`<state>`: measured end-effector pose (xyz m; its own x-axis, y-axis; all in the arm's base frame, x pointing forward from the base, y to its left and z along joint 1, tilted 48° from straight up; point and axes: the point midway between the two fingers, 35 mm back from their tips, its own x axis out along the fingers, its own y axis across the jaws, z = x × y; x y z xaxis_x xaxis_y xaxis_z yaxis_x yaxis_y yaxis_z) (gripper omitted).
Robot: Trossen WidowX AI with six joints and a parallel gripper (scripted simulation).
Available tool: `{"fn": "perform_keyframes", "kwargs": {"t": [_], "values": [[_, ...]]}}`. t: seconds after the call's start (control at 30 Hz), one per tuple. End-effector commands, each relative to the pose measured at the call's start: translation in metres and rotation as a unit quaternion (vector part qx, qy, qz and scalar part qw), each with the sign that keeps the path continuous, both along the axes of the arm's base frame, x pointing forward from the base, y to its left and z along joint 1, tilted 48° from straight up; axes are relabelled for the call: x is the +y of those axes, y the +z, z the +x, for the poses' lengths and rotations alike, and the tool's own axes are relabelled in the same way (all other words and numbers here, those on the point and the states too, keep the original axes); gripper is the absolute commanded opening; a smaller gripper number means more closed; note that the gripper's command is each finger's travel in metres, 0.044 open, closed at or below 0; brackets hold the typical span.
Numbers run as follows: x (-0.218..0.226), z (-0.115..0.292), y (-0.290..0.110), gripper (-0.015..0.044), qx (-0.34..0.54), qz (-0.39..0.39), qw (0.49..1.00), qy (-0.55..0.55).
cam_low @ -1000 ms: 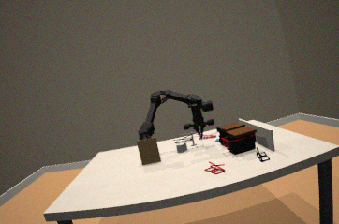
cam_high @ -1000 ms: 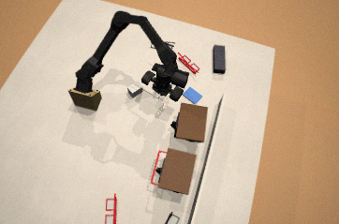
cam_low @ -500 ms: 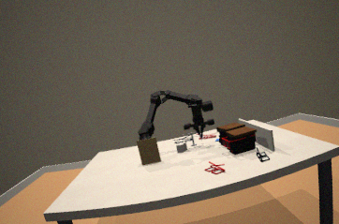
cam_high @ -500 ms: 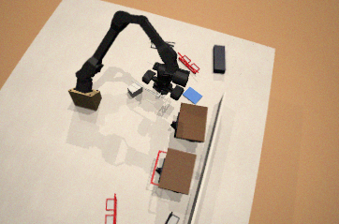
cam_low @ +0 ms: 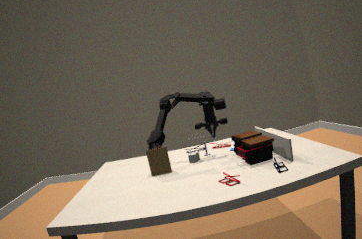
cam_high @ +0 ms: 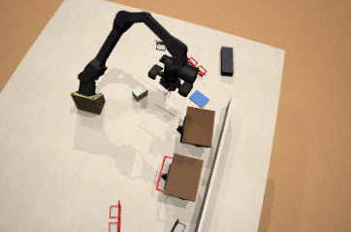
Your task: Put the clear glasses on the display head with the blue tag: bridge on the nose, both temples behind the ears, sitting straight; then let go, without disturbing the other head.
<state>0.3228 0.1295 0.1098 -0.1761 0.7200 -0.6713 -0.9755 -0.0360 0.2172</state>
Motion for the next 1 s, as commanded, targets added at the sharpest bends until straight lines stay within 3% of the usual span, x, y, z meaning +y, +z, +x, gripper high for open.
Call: {"fn": "perform_keyframes", "kwargs": {"t": [0.0, 0.47, 0.97], "values": [[-0.005, 0.001, 0.006, 0.0000, -0.001, -0.002, 1.000, 0.001], [-0.016, -0.014, 0.032, 0.0000, 0.102, -0.039, 0.982, -0.154], [-0.028, -0.035, 0.058, 0.0000, 0.224, -0.060, 0.911, -0.341]]}}
